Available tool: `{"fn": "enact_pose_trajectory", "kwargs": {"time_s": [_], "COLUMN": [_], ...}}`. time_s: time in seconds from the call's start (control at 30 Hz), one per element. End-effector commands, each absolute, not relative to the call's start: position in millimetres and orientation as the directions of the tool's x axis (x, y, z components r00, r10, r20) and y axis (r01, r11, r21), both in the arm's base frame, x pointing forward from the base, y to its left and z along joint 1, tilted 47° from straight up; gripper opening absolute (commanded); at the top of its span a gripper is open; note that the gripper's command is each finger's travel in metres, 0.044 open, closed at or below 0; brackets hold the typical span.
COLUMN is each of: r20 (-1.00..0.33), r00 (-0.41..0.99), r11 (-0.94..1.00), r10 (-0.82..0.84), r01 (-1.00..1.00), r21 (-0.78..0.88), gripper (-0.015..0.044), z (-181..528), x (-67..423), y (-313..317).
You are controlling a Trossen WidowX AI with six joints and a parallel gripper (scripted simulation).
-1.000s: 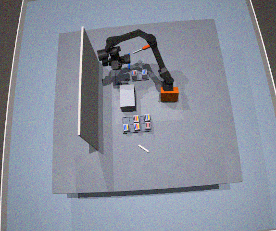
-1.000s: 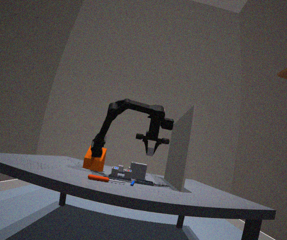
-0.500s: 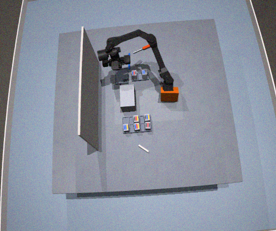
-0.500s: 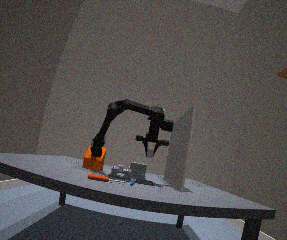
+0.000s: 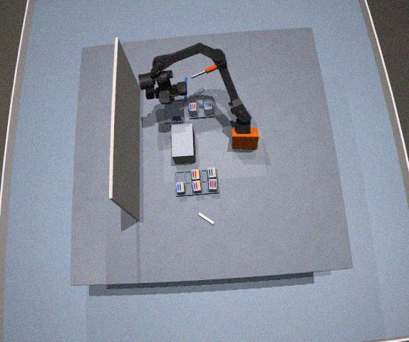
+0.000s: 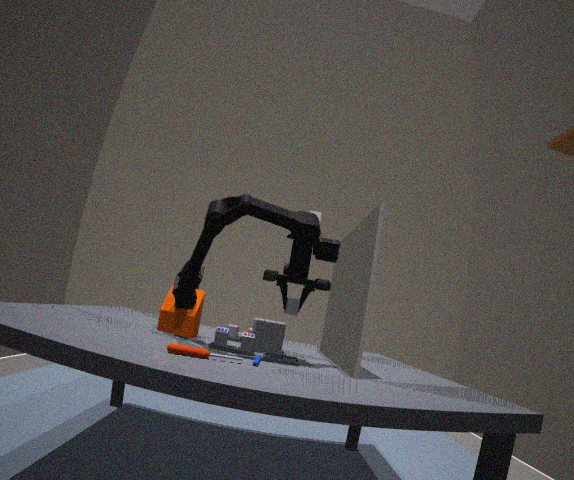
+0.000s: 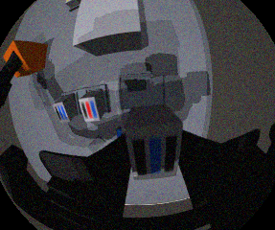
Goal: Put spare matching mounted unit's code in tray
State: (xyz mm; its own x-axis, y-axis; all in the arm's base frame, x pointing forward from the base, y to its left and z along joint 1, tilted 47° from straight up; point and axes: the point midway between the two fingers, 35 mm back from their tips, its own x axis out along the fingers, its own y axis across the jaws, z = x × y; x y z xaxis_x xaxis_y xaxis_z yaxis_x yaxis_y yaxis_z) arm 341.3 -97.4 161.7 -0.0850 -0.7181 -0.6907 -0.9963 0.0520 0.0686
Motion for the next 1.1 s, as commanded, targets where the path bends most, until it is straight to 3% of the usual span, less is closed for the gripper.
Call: {"fn": "enact_pose_trajectory", "kwargs": {"time_s": [0.0,1.07], "r20": [-0.688,-0.690], "r00": [-0.082,-0.081], "r11": [0.049,0.049], "r10": [-0.721,-0.719], "r01": [-0.997,-0.997], "r21": [0.067,0.066], "gripper": [0.0000,0.0000], "z": [159.6,140.2], "x": [342.0,342.9], "y": [-100.5,-120.4]}}
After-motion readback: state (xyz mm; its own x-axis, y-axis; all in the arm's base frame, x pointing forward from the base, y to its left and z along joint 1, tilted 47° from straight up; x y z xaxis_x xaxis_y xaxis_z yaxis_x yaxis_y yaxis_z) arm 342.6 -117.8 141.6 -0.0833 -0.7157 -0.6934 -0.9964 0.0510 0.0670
